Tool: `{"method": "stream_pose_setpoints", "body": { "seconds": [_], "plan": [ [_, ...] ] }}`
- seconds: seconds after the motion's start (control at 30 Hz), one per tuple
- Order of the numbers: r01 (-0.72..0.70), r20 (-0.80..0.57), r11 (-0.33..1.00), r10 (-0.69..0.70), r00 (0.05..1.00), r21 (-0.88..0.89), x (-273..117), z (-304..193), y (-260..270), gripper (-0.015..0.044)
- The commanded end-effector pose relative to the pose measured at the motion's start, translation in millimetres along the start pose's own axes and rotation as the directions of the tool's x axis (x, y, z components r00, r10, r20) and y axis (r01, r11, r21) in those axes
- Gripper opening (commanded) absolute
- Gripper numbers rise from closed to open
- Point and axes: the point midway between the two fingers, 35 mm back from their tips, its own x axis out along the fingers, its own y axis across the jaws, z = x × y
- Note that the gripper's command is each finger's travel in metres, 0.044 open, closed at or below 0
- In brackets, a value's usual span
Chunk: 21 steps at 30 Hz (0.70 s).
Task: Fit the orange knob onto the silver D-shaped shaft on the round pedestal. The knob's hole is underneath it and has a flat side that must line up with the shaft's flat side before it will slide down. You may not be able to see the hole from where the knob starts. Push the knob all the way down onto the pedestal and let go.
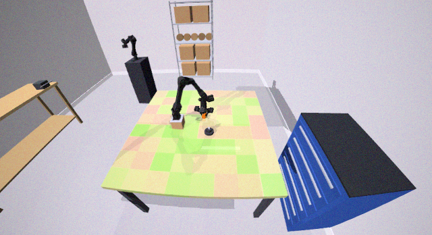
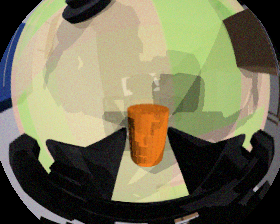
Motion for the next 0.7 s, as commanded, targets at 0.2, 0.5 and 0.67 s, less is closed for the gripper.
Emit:
{"method": "stream_pose_setpoints", "body": {
  "seconds": [0.2, 0.5, 0.67],
  "plan": [
    [-0.003, 0.003, 1.0, 0.003, 1.0, -0.004, 0.3, 0.5, 0.6, 0.0207],
    [-0.005, -0.001, 1.0, 0.005, 1.0, -0.013, -0.5, -0.7, 1.0, 0.0181],
    [-0.004, 0.001, 1.0, 0.004, 1.0, -0.008, -11.4, -0.5, 0.7, 0.0181]
  ]
}}
